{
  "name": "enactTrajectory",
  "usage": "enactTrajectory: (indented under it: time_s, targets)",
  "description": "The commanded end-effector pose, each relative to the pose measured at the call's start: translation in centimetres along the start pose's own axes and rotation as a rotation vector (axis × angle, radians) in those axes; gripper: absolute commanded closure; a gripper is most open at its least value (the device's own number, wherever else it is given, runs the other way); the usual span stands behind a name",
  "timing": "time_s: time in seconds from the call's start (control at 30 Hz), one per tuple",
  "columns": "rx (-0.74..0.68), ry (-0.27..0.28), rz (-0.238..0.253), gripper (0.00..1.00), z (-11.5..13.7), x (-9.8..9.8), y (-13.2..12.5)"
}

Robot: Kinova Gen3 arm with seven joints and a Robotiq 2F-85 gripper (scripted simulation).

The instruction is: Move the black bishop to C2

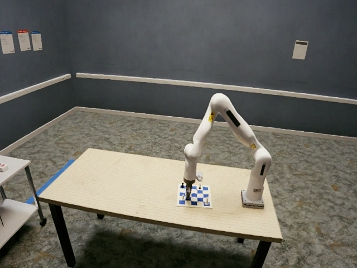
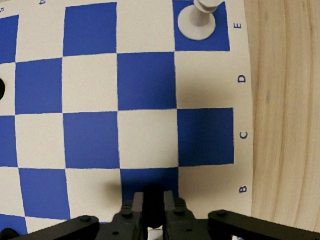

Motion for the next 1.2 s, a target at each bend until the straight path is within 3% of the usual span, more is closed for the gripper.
enactTrajectory:
  time_s: [0.0,0.17,0.43,0.7,0.87,1.17]
  targets:
    - [0.0,-0.001,0.0,1.0,0.0,0.0,0.0]
    - [0.0,-0.001,0.0,1.0,0.0,0.3,0.0]
    - [0.0,-0.001,0.0,1.0,0.0,2.4,0.0]
    - [0.0,-0.001,0.0,1.0,0.0,7.3,0.0]
    - [0.0,-0.001,0.0,1.0,0.0,9.4,0.0]
    - [0.0,-0.001,0.0,1.0,0.0,10.0,0.0]
Point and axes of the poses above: the point where the finger pads meet when closed, its own x axis back along the fingers, its own y axis across the jaws, z = x × y, the point moved 5 cm from there along x, back along the fingers, and after that the axes turned 4 degrees about -x, right-handed, at the moved point
